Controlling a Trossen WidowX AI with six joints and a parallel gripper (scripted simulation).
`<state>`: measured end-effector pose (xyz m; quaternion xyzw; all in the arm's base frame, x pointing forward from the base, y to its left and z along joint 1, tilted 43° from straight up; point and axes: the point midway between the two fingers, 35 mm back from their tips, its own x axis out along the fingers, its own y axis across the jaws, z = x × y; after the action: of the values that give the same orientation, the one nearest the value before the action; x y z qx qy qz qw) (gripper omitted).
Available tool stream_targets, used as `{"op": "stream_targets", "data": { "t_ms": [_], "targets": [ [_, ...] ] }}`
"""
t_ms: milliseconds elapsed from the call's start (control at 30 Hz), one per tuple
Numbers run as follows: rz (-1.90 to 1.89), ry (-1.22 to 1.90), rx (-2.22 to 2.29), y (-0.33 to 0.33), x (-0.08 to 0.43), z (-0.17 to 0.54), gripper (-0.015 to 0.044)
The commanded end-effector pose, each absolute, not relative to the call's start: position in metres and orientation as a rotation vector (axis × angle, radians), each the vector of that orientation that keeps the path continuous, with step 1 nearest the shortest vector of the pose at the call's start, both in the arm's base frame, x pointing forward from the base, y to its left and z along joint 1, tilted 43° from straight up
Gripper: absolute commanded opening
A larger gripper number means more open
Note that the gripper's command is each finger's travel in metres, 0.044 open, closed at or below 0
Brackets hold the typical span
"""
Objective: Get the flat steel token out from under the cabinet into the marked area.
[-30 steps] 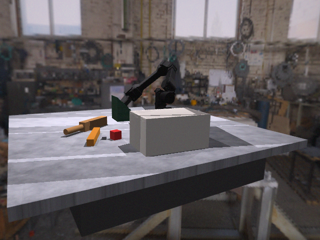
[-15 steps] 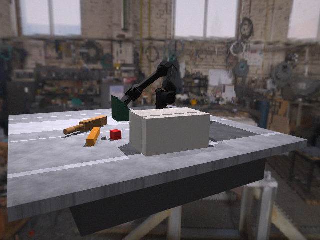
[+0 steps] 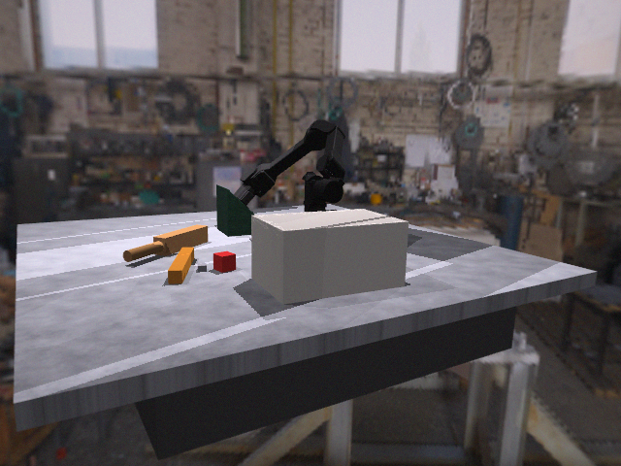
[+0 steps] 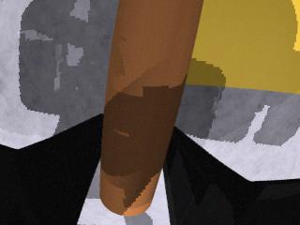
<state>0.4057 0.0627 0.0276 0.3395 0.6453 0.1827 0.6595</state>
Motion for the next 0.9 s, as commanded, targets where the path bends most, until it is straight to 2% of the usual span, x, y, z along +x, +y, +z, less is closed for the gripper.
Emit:
{"op": "stream_targets", "data": {
  "t_ms": [0, 867],
  "targets": [
    [0.419, 1.457, 0.766, 0.062, 0.411, 0.028, 0.0000],
    [0.418, 1.457, 0.765, 0.049, 0.416, 0.014, 0.0000]
  ]
}}
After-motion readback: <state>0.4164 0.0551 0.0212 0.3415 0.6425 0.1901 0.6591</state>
